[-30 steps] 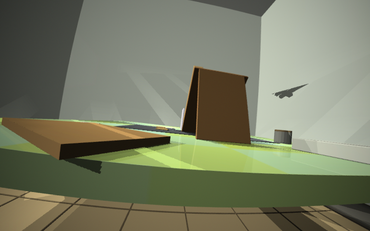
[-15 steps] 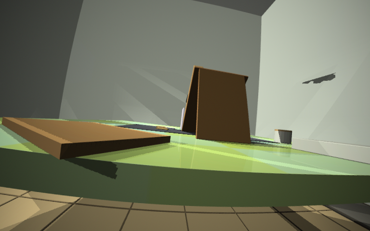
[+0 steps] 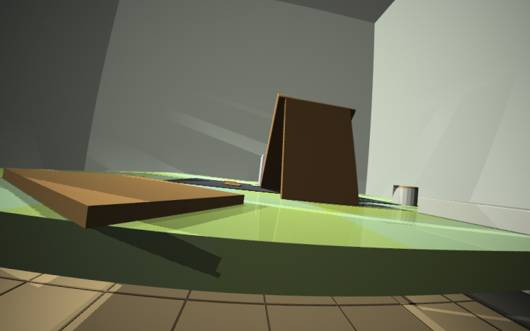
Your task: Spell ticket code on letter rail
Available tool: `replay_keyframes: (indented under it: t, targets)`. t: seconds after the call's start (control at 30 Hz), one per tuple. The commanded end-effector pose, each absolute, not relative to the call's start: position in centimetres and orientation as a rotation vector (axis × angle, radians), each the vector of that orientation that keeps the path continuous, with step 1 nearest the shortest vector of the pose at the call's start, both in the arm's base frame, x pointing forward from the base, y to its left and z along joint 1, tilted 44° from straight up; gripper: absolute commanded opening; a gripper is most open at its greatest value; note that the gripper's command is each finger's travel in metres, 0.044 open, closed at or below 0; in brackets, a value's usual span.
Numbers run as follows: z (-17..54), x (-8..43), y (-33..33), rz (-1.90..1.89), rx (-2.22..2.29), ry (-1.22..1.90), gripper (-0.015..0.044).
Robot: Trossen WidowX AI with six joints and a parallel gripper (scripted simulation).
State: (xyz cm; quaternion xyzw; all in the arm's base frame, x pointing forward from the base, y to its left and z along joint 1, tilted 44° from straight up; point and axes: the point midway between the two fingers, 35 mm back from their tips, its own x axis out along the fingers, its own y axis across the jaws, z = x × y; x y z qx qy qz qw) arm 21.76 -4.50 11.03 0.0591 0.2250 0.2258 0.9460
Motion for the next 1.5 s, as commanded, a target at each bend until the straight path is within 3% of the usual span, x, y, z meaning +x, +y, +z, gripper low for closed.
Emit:
replay_keyframes:
  t: [0.0, 0.5, 1.2, 1.47]
  targets:
    - [13.7, 21.6, -5.7, 0.602, -0.225, 0.353, 0.044]
    - [19.9, 21.5, -8.5, 0.721, -0.811, 0.044, 0.044]
    - [20.0, 21.5, -8.4, 0.723, -0.82, 0.043, 0.044]
    - [23.8, 20.9, -4.7, 0.691, -0.87, 0.184, 0.044]
